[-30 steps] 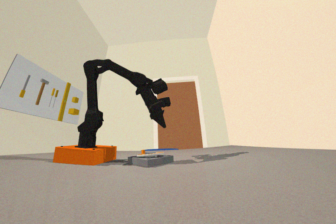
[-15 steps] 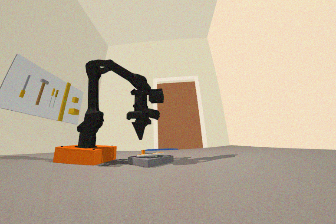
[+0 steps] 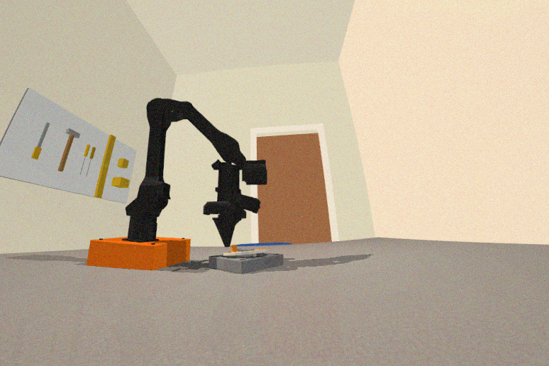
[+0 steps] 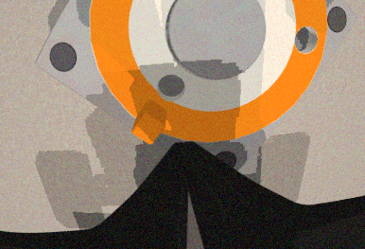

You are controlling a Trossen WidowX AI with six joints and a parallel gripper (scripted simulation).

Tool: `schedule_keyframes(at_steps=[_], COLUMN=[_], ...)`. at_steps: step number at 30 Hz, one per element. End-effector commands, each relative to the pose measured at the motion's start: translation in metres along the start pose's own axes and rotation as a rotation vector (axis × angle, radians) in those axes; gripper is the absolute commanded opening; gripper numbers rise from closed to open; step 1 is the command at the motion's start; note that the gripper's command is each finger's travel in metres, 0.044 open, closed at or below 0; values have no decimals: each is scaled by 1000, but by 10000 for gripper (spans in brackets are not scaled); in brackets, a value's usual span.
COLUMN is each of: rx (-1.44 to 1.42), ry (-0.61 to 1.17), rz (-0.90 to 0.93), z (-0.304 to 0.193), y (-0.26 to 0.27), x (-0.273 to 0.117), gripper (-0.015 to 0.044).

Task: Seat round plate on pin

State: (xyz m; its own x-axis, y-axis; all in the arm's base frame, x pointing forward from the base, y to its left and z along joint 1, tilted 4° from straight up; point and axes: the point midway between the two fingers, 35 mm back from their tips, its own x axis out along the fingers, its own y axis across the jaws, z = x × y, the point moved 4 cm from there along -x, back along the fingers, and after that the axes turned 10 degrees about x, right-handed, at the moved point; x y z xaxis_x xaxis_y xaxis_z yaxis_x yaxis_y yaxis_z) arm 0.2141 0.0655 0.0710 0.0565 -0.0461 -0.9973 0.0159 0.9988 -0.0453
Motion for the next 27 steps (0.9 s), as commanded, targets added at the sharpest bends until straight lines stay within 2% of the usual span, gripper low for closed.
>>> schedule_keyframes(at_steps=[1,27], rx=[-2,-2], ry=[-2,-3], rz=[6,8], z=[0,16], y=[1,31], x=[4,4], gripper=[0,0])
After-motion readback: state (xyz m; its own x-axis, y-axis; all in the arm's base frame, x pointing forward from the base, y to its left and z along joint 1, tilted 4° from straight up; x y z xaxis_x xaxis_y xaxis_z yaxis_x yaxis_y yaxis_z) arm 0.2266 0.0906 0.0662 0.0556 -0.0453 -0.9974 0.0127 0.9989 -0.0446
